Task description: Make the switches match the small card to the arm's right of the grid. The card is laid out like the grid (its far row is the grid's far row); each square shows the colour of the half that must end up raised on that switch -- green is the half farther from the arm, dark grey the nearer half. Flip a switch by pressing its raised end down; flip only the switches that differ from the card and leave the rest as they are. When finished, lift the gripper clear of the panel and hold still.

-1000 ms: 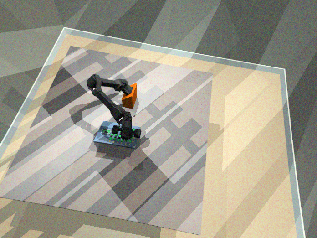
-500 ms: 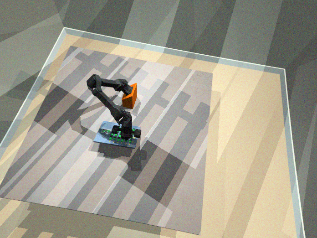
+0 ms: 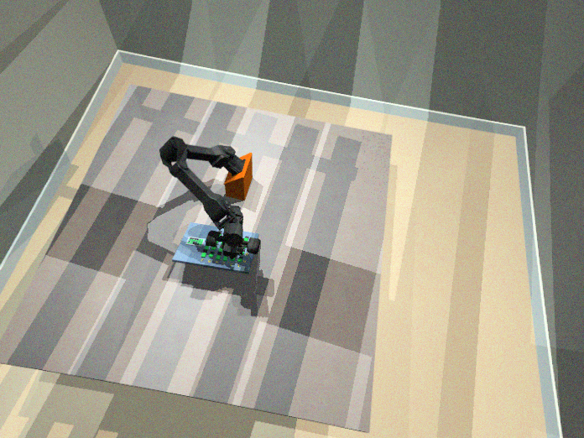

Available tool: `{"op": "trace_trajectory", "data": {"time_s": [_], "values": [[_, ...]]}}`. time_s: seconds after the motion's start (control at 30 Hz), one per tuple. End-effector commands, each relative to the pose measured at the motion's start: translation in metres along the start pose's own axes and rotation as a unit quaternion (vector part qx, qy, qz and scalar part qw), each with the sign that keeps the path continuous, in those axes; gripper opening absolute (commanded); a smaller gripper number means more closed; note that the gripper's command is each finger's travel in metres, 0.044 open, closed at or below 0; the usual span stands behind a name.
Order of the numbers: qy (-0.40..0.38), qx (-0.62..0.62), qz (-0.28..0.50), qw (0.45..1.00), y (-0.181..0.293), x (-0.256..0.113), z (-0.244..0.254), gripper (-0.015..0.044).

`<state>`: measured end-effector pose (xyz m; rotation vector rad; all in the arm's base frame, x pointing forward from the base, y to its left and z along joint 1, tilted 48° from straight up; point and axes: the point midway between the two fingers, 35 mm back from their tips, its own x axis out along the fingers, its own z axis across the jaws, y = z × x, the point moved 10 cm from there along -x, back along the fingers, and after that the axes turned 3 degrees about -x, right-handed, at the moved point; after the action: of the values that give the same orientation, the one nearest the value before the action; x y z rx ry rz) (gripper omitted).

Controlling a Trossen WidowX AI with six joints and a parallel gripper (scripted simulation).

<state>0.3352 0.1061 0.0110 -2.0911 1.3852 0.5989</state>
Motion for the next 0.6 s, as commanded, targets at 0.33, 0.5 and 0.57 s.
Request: {"op": "trace_trajectory", "data": {"time_s": [0.33, 0.5, 0.57], "values": [[-0.003, -0.003, 0.002, 1.0, 0.0009, 0.0027, 0.0004, 0.0], [-0.003, -0.003, 0.002, 1.0, 0.0009, 0.0034, 0.0004, 0.0], [-0.003, -0.003, 0.002, 1.0, 0.0009, 0.0036, 0.0004, 0.0]]}}
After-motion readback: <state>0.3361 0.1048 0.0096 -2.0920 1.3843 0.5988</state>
